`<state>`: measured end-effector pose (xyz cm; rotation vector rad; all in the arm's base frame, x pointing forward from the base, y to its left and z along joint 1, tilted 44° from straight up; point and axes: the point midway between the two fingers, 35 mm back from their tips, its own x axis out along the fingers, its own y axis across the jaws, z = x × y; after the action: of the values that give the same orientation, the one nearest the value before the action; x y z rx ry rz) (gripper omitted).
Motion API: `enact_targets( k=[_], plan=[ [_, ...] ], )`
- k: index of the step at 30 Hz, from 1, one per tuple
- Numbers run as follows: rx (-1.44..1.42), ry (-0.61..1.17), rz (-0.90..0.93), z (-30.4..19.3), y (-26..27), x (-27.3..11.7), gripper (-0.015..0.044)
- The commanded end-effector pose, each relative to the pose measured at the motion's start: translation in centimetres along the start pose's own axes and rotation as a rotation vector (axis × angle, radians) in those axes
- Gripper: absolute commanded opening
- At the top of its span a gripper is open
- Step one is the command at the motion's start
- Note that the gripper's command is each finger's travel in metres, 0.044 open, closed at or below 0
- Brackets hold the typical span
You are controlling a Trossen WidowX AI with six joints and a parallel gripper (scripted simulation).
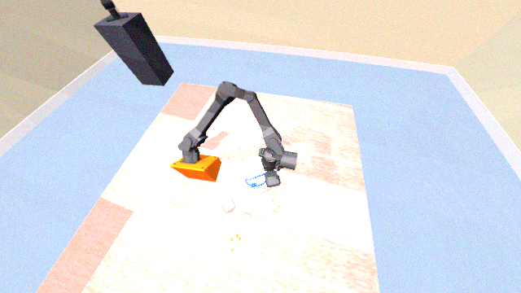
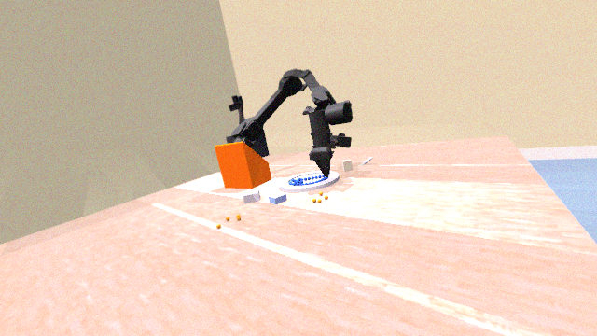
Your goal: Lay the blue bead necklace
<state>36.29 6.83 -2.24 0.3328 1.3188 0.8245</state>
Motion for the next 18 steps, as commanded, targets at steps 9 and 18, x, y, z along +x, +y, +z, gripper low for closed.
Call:
enact_targets(
  k=[9, 18],
  plan=[
    [0.005, 0.0, 0.002, -0.08, 0.03, -0.44, 0.044],
    [0.005, -0.001, 0.002, -0.08, 0.03, -0.49, 0.044]
  ],
)
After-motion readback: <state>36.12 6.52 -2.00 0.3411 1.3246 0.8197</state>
